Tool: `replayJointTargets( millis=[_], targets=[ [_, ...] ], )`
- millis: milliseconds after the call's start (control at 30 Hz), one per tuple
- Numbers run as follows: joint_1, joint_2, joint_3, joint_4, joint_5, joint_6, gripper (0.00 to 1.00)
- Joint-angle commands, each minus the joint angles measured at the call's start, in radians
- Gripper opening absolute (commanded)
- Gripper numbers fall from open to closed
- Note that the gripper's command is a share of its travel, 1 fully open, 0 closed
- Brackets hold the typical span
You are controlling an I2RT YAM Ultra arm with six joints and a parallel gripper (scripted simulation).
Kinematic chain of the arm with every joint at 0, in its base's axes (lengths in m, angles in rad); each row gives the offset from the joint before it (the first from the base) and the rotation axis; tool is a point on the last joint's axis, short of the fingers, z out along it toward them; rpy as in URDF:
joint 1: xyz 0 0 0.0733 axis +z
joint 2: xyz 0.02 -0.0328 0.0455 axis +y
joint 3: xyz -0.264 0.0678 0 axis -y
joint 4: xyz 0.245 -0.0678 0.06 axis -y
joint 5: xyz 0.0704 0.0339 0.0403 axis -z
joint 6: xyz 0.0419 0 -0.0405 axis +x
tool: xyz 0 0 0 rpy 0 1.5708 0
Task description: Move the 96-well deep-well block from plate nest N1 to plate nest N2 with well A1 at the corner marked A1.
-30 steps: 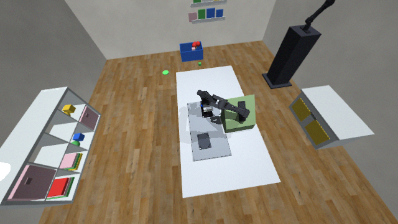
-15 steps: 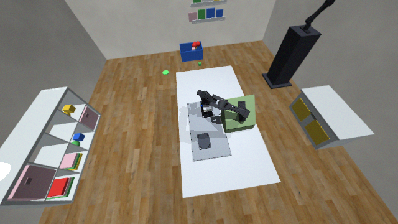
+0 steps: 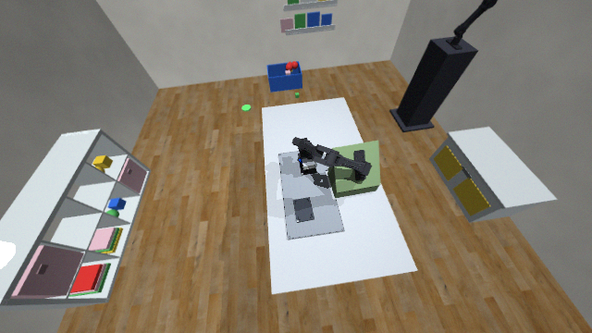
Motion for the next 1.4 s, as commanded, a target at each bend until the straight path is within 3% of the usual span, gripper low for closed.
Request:
replayJointTargets(
  millis=[0,400,1367],
  targets=[
    [0.0,-0.038,-0.014,0.013,-0.006,0.025,0.0],
    [0.078,-0.147,-0.095,0.046,-0.039,0.119,0.0],
    [0.239,-0.352,-0.187,0.078,-0.094,0.33,0.0]
  ],
)
